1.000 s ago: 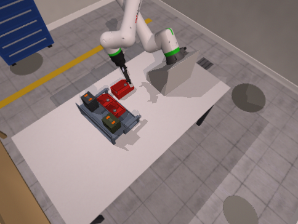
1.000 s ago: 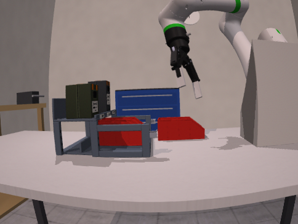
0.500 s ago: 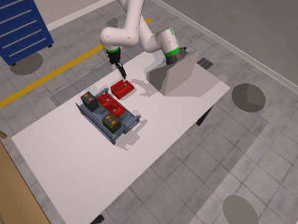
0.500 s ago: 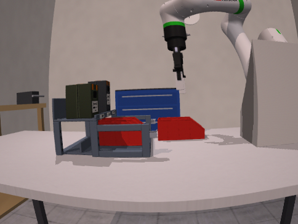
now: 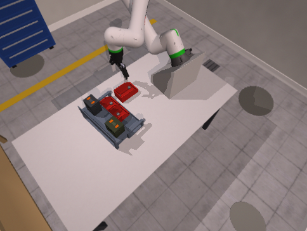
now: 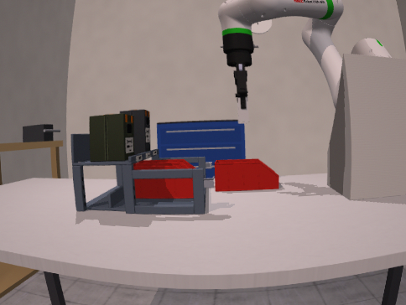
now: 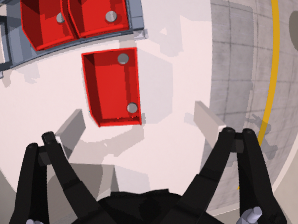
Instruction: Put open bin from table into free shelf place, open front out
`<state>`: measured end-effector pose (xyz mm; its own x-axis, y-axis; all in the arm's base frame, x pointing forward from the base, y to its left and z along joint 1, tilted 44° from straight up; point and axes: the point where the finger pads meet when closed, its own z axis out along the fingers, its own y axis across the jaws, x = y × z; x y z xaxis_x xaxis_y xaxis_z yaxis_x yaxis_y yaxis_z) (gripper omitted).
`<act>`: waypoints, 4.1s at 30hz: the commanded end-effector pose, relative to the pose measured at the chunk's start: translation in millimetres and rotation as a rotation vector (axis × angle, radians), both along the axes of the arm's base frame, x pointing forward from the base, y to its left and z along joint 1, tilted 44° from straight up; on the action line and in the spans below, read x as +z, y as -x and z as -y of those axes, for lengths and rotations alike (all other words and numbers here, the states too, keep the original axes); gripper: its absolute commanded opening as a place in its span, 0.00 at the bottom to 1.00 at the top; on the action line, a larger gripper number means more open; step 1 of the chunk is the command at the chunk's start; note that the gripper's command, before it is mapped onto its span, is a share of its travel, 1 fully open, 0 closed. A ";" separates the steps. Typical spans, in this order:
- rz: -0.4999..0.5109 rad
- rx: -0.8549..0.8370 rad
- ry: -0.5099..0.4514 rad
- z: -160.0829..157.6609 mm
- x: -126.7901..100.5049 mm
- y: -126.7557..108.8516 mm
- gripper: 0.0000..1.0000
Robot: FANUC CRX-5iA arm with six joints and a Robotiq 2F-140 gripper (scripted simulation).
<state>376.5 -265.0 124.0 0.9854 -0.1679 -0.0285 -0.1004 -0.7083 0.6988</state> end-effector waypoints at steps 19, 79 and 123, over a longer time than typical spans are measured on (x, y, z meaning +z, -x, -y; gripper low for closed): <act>0.000 0.001 0.000 -0.1 0.2 -0.2 0.00; 0.000 0.001 0.000 -0.1 0.2 -0.2 0.15; 0.001 0.000 0.000 37.7 -39.1 7.3 0.15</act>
<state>369.3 -301.0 86.6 0.9854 -0.1680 -0.0282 -0.1007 -0.7082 0.6988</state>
